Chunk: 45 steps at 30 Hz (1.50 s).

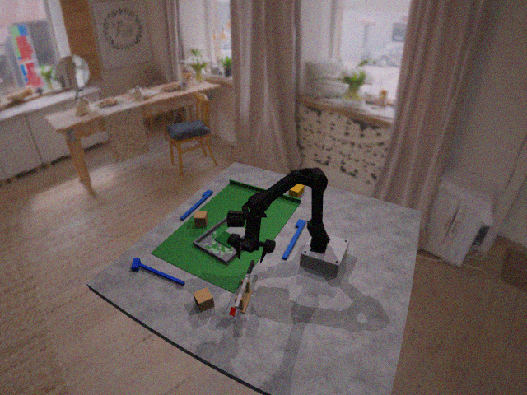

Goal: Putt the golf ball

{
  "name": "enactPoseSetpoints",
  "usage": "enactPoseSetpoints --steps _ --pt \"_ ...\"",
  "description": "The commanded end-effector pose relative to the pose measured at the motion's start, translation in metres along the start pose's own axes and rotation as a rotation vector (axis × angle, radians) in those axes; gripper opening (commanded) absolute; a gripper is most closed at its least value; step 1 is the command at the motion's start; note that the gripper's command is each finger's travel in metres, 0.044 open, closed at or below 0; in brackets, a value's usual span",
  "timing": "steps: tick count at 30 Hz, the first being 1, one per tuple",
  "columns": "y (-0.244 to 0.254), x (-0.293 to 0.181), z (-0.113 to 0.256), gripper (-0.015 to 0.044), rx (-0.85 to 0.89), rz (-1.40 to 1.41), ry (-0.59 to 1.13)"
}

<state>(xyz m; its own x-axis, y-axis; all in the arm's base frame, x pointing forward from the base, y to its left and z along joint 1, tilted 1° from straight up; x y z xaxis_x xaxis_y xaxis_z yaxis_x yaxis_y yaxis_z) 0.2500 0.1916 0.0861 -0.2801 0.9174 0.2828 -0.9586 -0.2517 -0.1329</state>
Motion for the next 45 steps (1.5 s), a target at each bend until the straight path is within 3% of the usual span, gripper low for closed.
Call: enactPoseSetpoints --steps 1,18,42,45 --pt "0.004 -0.004 -0.009 0.044 0.043 -0.02 0.017" --pt "0.006 -0.017 -0.053 0.044 0.043 -0.02 0.017" --pt "0.008 -0.024 -0.076 0.044 0.043 -0.02 0.017" --pt "0.006 -0.022 -0.074 0.0361 0.039 -0.017 0.013"
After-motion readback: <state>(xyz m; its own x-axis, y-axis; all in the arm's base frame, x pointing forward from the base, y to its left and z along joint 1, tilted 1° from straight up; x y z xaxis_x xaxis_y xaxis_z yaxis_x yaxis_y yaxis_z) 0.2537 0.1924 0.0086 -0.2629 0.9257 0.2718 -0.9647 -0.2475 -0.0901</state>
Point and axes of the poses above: the point midway between the two fingers, 35 mm back from their tips, its own z axis back along the fingers, its own y axis across the jaws, x = y × z, the point moved 1 cm from there along z, back along the fingers, and after that the axes turned 7 degrees about z, right-handed, at the moved point
